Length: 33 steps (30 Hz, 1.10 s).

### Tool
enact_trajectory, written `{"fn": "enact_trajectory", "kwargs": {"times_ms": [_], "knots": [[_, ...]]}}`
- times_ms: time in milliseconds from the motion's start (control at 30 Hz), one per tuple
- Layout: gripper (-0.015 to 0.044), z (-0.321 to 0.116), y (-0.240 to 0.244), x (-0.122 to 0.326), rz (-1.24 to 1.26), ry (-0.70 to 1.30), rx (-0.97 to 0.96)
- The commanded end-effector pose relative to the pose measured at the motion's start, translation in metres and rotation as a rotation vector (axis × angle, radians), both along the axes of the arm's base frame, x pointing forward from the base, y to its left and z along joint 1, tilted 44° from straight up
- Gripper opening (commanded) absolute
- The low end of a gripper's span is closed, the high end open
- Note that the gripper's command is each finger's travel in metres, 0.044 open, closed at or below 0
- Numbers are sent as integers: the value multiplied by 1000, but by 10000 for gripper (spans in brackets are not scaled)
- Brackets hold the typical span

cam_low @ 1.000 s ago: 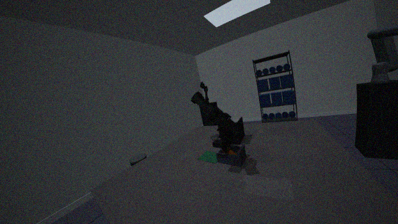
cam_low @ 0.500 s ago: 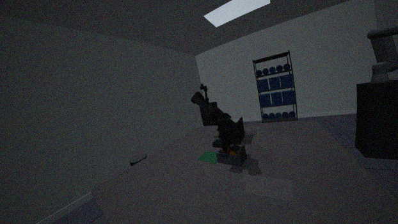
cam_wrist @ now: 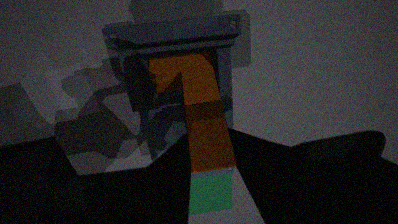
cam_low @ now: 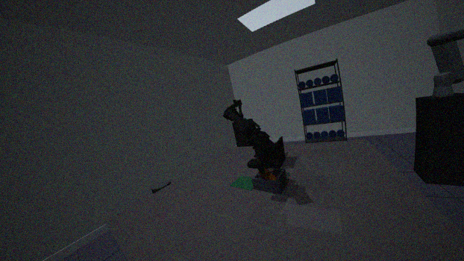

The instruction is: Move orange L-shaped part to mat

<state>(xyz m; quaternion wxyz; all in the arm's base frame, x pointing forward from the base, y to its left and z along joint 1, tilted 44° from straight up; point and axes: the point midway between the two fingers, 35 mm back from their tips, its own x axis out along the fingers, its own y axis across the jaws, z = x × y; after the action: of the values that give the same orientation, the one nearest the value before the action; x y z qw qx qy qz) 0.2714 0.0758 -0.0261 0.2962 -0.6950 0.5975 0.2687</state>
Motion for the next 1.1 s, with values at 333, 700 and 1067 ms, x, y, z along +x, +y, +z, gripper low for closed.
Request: {"fn": "enact_trajectory", "kwargs": {"times_ms": [333,700,1067], "knots": [[0,16,15,-3,-3,-3,6],[0,29,27,-5,-3,-2,6],[0,42,39,-8,-3,-2,6]]}}
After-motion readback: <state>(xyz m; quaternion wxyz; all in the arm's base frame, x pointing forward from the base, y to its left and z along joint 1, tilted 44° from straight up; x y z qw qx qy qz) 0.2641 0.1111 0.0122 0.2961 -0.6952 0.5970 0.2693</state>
